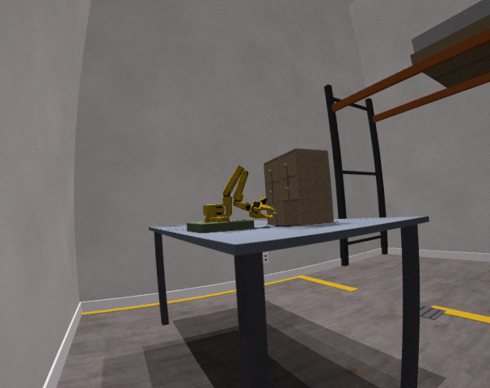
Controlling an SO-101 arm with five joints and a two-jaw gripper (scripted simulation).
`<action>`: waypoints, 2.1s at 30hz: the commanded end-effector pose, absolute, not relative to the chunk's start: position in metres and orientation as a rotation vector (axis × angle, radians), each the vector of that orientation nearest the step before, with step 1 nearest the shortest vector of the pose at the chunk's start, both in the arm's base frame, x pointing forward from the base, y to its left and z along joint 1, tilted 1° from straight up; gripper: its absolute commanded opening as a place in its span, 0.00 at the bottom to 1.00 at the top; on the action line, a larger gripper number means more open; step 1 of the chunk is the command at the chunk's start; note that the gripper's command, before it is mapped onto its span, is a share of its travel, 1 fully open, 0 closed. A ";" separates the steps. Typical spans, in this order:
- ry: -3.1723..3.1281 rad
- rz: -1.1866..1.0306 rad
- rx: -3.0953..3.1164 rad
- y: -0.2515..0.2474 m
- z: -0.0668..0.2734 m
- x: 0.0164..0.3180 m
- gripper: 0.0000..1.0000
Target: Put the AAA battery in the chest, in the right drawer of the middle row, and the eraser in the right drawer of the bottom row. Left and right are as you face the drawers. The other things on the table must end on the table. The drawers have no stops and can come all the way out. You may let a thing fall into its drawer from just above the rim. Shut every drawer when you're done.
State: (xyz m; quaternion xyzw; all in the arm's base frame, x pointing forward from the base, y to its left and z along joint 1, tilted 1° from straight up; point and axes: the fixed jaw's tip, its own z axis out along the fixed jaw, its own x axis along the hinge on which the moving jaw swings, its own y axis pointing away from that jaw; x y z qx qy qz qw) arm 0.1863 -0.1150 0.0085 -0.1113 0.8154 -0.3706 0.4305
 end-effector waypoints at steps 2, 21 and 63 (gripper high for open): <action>2.051 -0.951 -0.249 -0.119 0.009 0.178 0.21; 2.015 -1.035 -0.173 -0.136 0.019 0.172 0.21; 2.207 -0.757 0.104 -0.151 0.018 0.190 0.21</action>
